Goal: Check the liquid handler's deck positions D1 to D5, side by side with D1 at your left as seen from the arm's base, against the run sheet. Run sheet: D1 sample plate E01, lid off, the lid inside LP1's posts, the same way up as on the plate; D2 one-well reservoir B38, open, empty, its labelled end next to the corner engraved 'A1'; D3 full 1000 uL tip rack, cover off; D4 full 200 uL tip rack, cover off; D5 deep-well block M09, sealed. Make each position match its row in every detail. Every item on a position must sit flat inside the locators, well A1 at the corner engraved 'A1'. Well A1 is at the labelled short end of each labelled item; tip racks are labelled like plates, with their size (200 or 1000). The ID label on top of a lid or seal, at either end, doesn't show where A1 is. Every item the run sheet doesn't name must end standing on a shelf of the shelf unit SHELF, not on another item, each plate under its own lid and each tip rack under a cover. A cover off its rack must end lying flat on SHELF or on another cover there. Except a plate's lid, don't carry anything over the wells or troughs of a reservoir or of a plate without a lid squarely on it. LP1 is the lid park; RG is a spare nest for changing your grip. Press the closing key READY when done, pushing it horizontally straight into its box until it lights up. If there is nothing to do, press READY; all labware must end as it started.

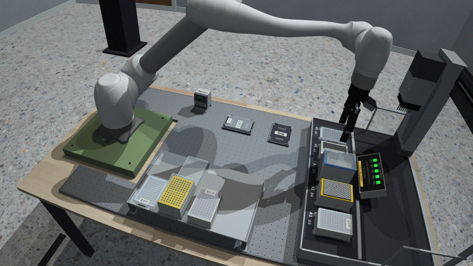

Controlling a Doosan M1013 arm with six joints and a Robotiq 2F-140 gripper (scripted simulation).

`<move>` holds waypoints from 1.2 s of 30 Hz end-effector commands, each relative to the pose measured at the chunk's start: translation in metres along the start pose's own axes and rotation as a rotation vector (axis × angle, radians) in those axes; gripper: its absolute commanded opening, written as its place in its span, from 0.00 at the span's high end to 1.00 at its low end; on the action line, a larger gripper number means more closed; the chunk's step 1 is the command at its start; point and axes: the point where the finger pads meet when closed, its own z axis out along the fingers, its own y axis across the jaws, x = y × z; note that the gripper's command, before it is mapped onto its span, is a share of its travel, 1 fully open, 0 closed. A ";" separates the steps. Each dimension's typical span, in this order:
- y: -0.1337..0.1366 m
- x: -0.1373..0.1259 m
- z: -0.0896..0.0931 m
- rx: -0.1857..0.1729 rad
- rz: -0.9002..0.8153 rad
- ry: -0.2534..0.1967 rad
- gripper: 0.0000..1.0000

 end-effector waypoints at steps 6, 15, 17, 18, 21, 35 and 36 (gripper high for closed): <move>-0.010 0.000 -0.002 0.001 0.000 0.002 0.21; -0.045 0.000 -0.002 0.001 0.000 0.002 0.21; -0.055 0.000 -0.002 0.001 0.000 0.002 0.21; -0.060 0.000 -0.002 0.001 0.000 0.002 0.21; -0.075 0.000 -0.002 0.001 0.000 0.002 0.21; -0.124 0.000 -0.002 0.001 0.000 0.002 0.21; -0.124 0.000 -0.002 0.001 0.000 0.002 0.21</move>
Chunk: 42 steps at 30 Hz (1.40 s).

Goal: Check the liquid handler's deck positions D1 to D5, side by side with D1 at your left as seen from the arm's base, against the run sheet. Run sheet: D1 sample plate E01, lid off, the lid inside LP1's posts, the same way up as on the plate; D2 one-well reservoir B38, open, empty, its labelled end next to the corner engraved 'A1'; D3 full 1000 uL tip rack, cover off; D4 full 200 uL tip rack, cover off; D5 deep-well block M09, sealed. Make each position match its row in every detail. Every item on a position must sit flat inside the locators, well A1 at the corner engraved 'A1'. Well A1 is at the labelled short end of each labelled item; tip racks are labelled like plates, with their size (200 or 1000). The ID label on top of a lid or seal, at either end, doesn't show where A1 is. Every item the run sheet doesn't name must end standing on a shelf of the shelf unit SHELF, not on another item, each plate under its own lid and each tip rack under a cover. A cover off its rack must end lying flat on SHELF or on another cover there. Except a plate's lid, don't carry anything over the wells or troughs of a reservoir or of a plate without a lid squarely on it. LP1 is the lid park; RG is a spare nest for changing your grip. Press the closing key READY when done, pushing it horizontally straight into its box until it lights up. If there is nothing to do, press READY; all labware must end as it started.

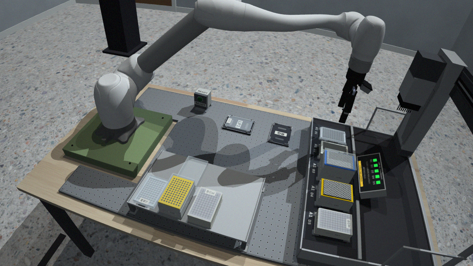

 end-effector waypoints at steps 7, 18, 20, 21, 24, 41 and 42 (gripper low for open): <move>0.000 0.000 -0.002 0.001 0.001 0.002 0.21; 0.000 0.000 -0.002 0.001 0.001 0.002 0.21; 0.000 0.000 -0.002 0.001 0.001 0.002 0.21; 0.000 0.000 -0.002 0.001 0.001 0.002 0.21; 0.000 0.000 -0.002 0.001 0.001 0.002 0.21; 0.000 0.000 -0.029 0.001 0.001 0.002 0.21; 0.000 0.000 -0.029 0.001 0.001 0.002 0.21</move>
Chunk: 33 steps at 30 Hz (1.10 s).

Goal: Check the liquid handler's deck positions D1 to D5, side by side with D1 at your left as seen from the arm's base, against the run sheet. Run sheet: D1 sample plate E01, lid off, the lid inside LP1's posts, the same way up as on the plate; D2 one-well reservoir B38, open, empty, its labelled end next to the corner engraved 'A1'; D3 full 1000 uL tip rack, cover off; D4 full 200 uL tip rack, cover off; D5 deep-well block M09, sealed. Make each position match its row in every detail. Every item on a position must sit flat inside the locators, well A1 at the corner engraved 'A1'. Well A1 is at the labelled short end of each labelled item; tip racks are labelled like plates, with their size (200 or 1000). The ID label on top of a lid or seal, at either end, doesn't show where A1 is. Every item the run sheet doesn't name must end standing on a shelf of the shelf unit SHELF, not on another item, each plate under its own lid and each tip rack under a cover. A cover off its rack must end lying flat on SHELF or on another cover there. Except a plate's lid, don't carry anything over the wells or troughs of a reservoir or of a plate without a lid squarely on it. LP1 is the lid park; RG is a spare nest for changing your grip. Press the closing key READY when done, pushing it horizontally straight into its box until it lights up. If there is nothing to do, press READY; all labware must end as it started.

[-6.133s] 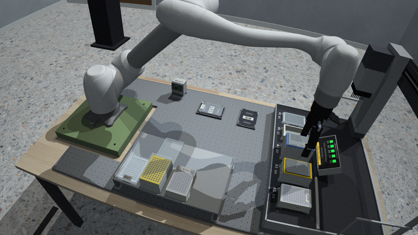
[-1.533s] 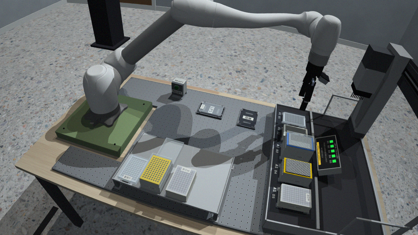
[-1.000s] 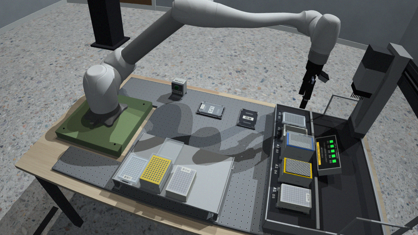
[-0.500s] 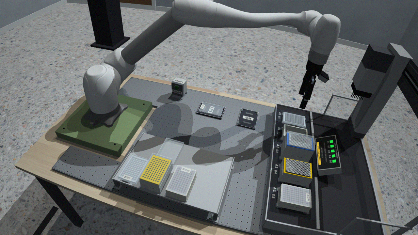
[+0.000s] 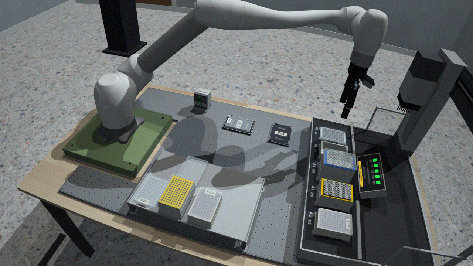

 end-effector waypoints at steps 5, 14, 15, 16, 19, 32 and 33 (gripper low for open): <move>0.000 0.000 -0.020 0.001 0.000 0.001 0.21; 0.000 0.000 -0.050 0.001 0.000 0.001 0.21; 0.000 0.000 -0.053 0.001 0.000 0.001 0.21; 0.000 0.000 -0.053 0.001 0.000 0.001 0.21; 0.000 0.000 -0.060 0.001 0.000 0.001 0.21; 0.029 -0.019 -0.072 0.001 0.012 0.001 0.21; 0.029 -0.019 -0.072 0.001 0.012 0.001 0.21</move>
